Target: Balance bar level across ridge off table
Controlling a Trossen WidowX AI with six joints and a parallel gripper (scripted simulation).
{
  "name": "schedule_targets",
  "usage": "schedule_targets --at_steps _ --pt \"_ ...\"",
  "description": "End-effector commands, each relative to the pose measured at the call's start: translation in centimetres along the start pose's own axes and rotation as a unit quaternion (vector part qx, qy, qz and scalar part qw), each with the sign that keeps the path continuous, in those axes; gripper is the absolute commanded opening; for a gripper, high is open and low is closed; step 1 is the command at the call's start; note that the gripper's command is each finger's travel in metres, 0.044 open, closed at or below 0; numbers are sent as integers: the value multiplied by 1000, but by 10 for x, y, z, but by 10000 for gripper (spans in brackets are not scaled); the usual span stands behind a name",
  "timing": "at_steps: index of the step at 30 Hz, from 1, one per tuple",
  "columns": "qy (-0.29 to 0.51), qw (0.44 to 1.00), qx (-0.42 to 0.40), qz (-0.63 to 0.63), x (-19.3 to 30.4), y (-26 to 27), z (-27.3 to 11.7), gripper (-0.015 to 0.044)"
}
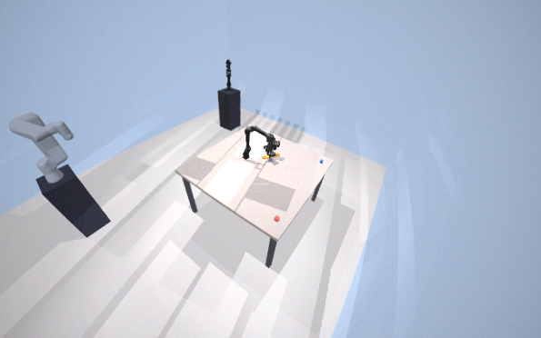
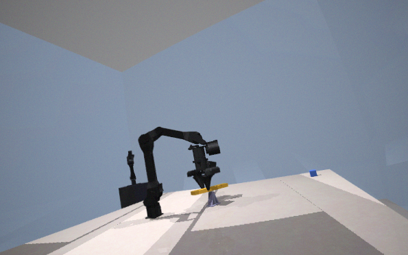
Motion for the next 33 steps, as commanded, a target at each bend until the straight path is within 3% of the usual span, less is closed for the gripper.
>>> schedule_targets --at_steps 1,33 --pt "0 1000 0 -1 0 0 1 0" --pt "0 1000 0 -1 0 0 4 0"
Point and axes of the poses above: the point midway between the two fingers, 35 mm back from their tips, its own z axis out along the fingers, its own y axis across the jaws, x = y × z, the point moved 2 cm from there along -z, back along the fingers, and after that the axes turned 9 degrees about -z, right-handed, at the moved point
